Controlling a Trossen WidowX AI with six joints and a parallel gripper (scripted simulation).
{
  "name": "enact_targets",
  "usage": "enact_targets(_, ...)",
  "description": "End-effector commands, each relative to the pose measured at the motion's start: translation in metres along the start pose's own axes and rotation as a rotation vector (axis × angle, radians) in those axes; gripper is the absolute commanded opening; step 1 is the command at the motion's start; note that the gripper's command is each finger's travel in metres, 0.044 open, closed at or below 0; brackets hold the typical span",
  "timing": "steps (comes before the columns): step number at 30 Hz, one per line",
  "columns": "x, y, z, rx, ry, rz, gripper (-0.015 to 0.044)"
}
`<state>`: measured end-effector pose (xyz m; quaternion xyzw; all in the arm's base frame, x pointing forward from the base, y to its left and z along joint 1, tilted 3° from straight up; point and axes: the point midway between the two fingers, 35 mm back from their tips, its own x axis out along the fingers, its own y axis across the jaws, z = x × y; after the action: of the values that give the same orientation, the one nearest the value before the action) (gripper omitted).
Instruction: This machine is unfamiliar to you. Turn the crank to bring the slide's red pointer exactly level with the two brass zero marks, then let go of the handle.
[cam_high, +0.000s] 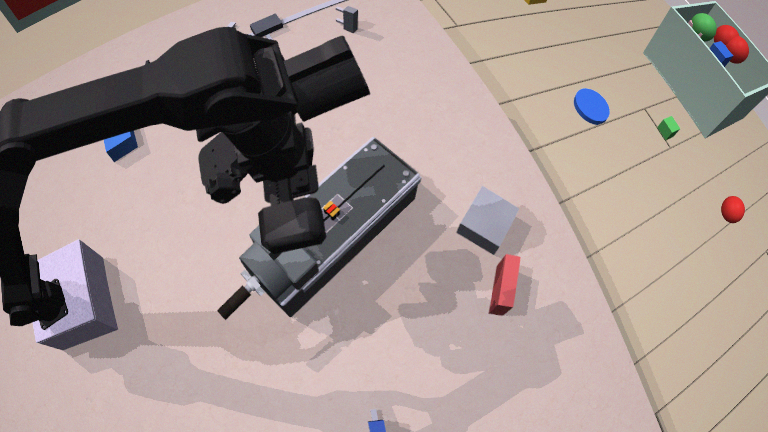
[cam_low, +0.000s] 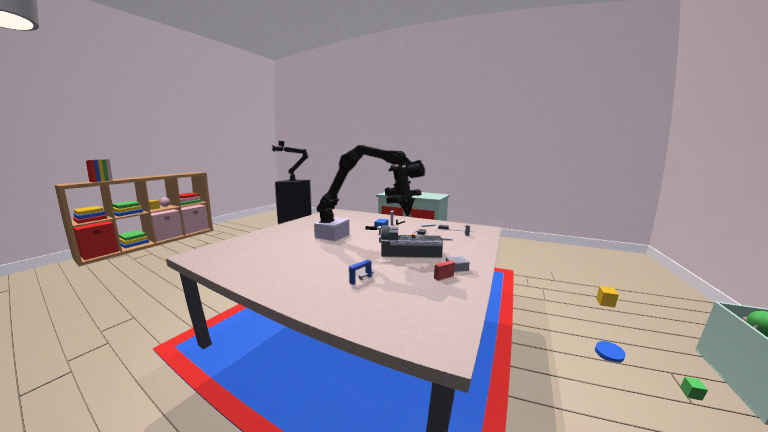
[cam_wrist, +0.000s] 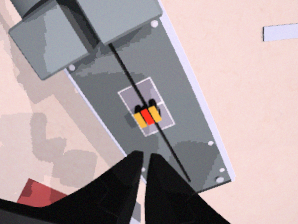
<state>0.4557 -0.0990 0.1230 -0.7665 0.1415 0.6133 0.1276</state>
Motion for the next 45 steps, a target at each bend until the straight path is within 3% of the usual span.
enact_targets(1,0.0001,-0.0001,0.0,0.0,0.0,-0.001,0.0)
enact_targets(14,0.0,0.0001,0.0,0.0,0.0,0.0,0.0)
enact_targets(31,0.0,0.0001,0.0,0.0,0.0,0.0,0.044)
enact_targets(32,0.0,0.0001,0.0,0.0,0.0,0.0,0.044)
enact_targets(45,0.0,0.0001,0.0,0.0,0.0,0.0,0.0099)
